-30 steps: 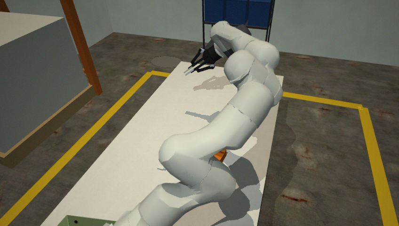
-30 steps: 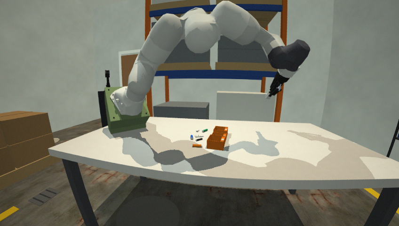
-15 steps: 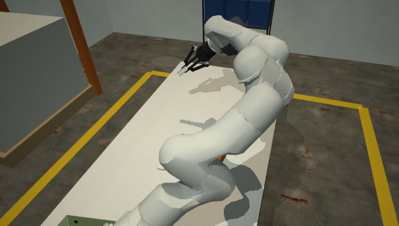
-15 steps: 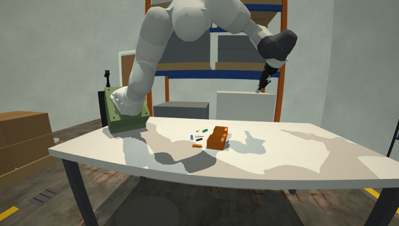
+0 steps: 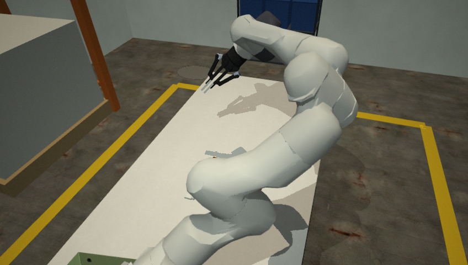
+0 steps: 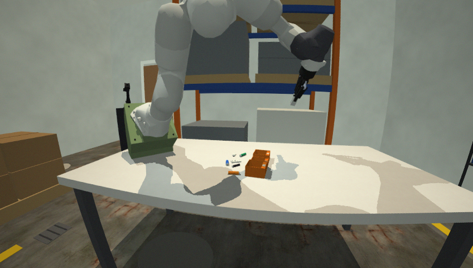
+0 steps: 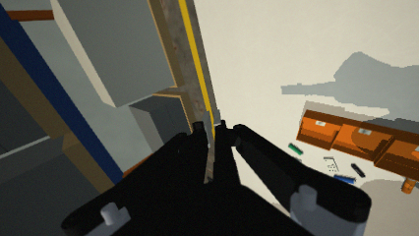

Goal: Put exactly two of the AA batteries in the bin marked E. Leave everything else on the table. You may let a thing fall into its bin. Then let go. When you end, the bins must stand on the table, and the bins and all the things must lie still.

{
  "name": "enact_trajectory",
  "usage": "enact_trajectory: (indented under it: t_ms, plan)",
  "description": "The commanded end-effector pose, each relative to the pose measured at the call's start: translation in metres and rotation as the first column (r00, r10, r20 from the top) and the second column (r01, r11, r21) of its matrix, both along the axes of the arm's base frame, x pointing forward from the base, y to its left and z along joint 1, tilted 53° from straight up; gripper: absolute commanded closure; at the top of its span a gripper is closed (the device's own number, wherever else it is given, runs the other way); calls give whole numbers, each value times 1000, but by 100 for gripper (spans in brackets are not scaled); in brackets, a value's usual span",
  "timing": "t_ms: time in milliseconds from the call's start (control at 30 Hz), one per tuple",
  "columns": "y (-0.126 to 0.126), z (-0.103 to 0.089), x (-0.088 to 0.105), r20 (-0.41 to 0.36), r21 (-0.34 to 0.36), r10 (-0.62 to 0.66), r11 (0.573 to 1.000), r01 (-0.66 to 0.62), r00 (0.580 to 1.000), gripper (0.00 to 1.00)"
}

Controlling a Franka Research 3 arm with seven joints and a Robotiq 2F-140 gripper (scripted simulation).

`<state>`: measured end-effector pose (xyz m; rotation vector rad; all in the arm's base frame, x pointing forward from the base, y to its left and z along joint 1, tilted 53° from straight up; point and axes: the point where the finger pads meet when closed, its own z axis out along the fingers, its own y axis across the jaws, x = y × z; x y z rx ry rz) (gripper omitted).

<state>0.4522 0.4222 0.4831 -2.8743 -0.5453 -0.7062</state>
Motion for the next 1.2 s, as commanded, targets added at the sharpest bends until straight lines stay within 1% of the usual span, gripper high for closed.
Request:
enact_trajectory:
  t_ms: [0, 100, 133, 233, 267, 333, 400, 433, 533, 567, 600, 667, 767, 800, 867, 933, 967, 1000, 1067, 1100, 1133, 1167]
  plan:
    - [-8, -9, -20, 1, -1, -57, 998, 57, 998, 95]
    - [-8, -9, -20, 1, -1, -57, 998, 57, 998, 95]
    - [-11, -13, -26, 19, -43, -67, 997, 68, 998, 95]
    - [-19, -24, -44, 19, -43, -67, 997, 68, 998, 95]
    - [-23, -28, -50, 41, -86, -79, 993, 82, 996, 95]
    - [-30, -37, -62, 42, -87, -79, 993, 83, 996, 95]
    - [-32, -40, -65, 42, -87, -79, 993, 83, 996, 95]
    - [-37, -44, -71, 67, -127, -91, 987, 99, 994, 95]
    - [-48, -56, -85, 70, -132, -93, 986, 101, 993, 95]
    - [-48, -56, -85, 70, -132, -93, 986, 101, 993, 95]
    - [-53, -61, -89, 98, -169, -106, 978, 121, 990, 95]
    - [-53, -61, -89, 98, -169, -106, 978, 121, 990, 95]
    - [-67, -73, -101, 103, -176, -108, 976, 125, 989, 95]
    - [-72, -77, -105, 133, -210, -121, 967, 147, 984, 95]
    - [-84, -87, -113, 141, -219, -124, 964, 153, 982, 95]
    - [-87, -90, -116, 141, -219, -124, 964, 153, 982, 95]
    - [-94, -94, -119, 173, -250, -137, 952, 178, 975, 95]
    - [-100, -99, -122, 183, -261, -141, 947, 187, 973, 95]
    - [-110, -107, -127, 183, -261, -141, 947, 187, 973, 95]
    - [-110, -107, -127, 183, -261, -141, 947, 187, 973, 95]
    - [-117, -111, -129, 216, -288, -154, 933, 214, 964, 95]
    - [-124, -115, -132, 230, -299, -159, 927, 225, 960, 95]
